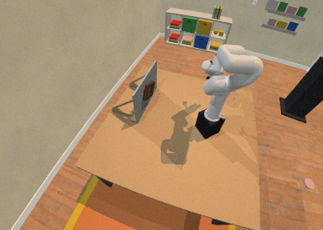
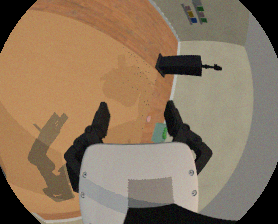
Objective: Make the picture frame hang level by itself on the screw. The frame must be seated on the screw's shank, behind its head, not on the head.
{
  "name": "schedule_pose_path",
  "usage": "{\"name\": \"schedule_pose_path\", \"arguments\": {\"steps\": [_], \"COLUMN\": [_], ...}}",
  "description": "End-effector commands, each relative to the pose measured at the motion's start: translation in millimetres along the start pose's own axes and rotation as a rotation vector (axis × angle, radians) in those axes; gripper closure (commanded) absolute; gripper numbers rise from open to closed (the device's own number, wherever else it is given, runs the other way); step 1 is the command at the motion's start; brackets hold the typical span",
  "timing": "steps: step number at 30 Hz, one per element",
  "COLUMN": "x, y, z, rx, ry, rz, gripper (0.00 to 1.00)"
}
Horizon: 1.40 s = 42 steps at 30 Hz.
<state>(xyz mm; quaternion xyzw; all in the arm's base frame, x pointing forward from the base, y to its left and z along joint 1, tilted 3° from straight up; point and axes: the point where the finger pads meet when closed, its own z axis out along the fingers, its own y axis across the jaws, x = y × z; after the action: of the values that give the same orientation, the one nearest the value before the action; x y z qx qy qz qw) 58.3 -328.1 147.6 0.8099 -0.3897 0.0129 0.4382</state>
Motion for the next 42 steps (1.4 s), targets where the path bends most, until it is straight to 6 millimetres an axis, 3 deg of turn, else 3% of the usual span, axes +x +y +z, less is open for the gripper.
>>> {"name": "schedule_pose_path", "arguments": {"steps": [1,26,42], "x": [1.2,4.2,24.9], "y": [0.8,1.1,0.3], "z": [-0.3,4.5,13.0], "rx": [-0.001,-0.048,-0.168], "ry": [0.002,0.020,0.112], "rz": [0.002,-0.073,-0.252], "gripper": [0.00,0.00,0.00]}}
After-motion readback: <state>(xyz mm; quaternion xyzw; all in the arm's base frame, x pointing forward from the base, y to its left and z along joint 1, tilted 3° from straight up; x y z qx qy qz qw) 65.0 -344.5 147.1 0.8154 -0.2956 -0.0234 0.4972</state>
